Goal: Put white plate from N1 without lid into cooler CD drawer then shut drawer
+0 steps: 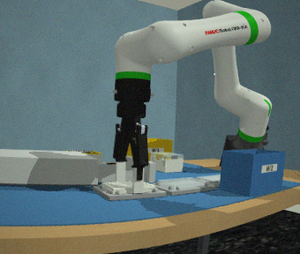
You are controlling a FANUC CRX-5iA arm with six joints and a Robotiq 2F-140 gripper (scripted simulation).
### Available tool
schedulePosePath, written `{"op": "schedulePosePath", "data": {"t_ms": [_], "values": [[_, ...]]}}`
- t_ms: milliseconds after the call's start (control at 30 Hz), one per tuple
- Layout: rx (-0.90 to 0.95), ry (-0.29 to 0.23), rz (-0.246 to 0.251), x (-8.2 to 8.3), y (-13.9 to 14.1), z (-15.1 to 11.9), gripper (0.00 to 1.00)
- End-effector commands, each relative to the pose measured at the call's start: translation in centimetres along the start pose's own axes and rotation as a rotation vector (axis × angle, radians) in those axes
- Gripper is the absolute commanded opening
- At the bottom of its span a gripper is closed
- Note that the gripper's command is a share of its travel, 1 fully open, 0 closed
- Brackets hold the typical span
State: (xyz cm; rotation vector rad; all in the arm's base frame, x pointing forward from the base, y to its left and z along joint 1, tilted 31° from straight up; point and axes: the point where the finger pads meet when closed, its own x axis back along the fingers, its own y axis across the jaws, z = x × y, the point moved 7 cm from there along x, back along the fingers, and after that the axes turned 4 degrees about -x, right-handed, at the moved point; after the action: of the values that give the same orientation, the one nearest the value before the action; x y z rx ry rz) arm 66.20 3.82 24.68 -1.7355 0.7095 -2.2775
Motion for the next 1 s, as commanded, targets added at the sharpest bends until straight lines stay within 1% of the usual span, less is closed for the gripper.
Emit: {"op": "schedulePosePath", "data": {"t_ms": [0, 967], "values": [[0.0, 0.001, 0.0, 0.01, 0.0, 0.02, 0.66], [0.0, 0.001, 0.0, 0.01, 0.0, 0.02, 0.55]]}}
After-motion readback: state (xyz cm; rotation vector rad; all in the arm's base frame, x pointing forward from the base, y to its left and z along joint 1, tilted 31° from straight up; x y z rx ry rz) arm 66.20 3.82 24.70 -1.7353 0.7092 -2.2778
